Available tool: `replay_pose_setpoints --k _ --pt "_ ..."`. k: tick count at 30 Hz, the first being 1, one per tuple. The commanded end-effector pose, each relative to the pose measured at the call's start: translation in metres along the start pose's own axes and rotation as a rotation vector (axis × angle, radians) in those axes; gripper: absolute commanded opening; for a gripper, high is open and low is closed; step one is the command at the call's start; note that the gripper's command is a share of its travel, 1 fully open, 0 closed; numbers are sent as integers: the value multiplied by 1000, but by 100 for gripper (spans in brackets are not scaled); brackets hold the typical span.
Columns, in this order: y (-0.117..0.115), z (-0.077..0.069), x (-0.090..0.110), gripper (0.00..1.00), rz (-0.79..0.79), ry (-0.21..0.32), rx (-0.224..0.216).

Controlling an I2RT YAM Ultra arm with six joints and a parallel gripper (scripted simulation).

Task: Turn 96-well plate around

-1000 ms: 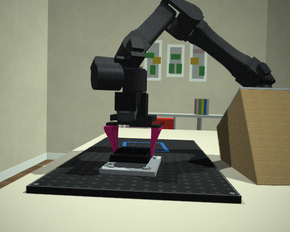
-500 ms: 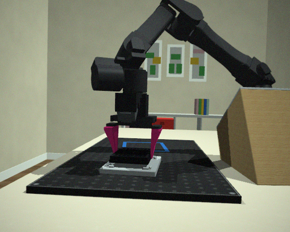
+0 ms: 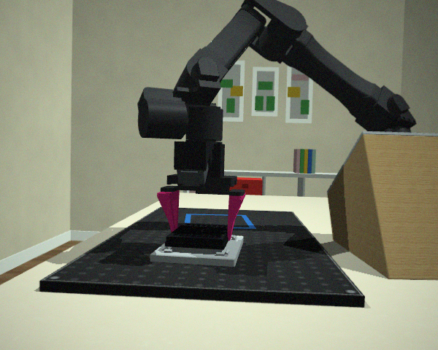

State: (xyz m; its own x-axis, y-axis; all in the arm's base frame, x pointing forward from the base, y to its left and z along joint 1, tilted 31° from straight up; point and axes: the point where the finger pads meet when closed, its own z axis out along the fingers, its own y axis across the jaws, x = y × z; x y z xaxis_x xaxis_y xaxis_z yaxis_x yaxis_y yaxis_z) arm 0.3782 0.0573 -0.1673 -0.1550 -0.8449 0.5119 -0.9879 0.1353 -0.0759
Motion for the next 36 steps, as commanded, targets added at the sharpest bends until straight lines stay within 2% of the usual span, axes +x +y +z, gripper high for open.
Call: replay_pose_setpoints --k 1,36 --pt "-3 -5 -2 0 1 -7 12" --pt "-2 0 -1 0 1 -7 12"
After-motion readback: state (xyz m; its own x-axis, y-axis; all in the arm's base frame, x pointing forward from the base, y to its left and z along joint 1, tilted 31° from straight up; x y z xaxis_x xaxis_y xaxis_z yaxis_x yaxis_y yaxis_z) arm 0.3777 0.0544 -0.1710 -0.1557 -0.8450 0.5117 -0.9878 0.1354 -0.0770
